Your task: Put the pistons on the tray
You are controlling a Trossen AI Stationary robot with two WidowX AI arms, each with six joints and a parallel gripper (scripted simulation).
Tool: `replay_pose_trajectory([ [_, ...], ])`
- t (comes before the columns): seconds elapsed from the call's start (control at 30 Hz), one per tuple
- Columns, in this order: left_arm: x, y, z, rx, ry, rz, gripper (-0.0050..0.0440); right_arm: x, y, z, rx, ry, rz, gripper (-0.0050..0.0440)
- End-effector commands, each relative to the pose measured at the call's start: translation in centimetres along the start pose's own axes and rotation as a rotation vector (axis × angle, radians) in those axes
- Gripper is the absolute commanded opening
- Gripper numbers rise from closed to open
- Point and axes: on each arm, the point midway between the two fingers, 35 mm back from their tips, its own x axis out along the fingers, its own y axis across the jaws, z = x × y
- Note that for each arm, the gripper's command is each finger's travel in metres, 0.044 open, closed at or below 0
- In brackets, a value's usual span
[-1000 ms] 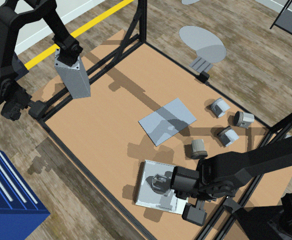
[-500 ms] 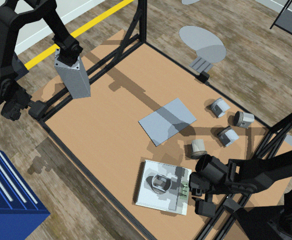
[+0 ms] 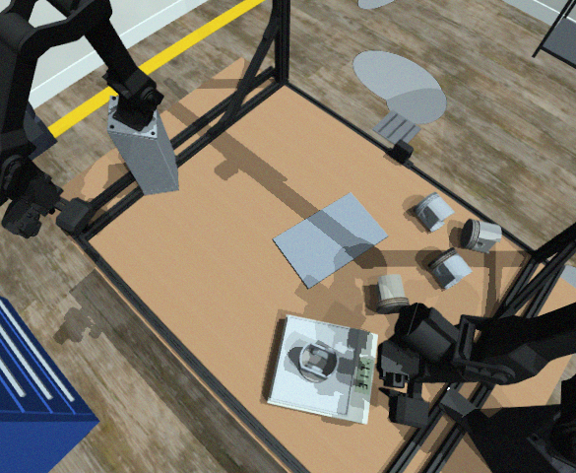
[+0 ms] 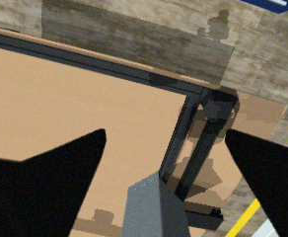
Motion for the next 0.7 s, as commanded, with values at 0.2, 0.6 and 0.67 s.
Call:
replay_pose_trajectory([
  [0.2,0.17,0.13,-0.29,-0.003,0.013,0.004,0.0378,0.01,0.03,-0.03,-0.001,0.001,0.002,0.044],
  [0.6,0.19,0.11,-0.2,0.0,0.016,0.003,0.0378,0.01,0.03,-0.03,-0.001,0.001,0.002,0.044],
  [0.67,0.19,0.11,-0.19,0.0,0.016,0.003,0.0378,0.01,0.03,-0.03,-0.001,0.001,0.002,0.044],
])
